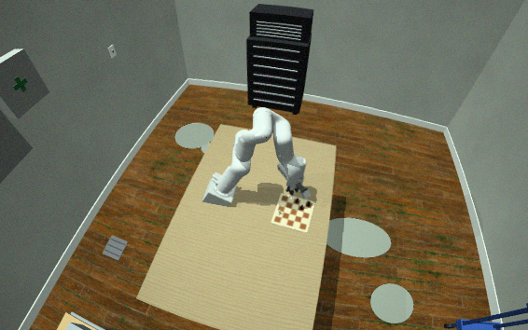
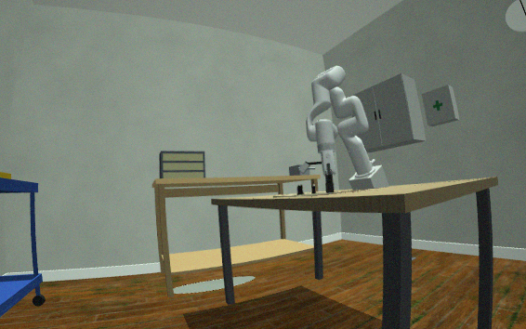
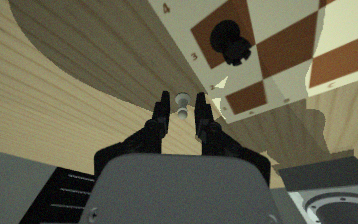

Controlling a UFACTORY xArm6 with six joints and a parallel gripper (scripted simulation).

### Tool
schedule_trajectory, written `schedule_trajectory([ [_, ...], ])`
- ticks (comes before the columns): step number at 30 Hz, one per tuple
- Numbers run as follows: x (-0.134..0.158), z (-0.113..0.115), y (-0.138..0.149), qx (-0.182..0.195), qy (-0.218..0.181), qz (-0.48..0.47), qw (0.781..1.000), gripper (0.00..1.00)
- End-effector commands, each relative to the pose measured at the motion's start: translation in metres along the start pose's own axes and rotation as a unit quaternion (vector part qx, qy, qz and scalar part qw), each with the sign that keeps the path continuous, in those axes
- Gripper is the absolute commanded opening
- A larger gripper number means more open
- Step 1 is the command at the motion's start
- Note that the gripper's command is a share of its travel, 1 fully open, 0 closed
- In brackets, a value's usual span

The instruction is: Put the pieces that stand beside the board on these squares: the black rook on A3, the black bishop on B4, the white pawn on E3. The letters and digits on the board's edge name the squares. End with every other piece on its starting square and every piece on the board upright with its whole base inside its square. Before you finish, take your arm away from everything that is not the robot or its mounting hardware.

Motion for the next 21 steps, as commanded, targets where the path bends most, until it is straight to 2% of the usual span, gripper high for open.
schedule_trajectory([
  [1, -0.0006, 0.0007, -0.0008, -0.001, 0.001, 0.000, 1.000, 0.34],
  [2, -0.0006, 0.0007, -0.0008, -0.001, 0.001, 0.000, 1.000, 0.34],
  [3, -0.0006, 0.0007, -0.0008, -0.001, 0.001, 0.000, 1.000, 0.00],
  [21, -0.0006, 0.0007, -0.0008, -0.001, 0.001, 0.000, 1.000, 0.00],
])
Point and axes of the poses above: the point where the finger pads meet when closed, its own z axis back along the fingers, its own y axis across the jaws, x = y × z, the point moved 8 cm from there along z, back along the fingers, and after that the axes turned 6 degrees about z, right-handed, at the moved point
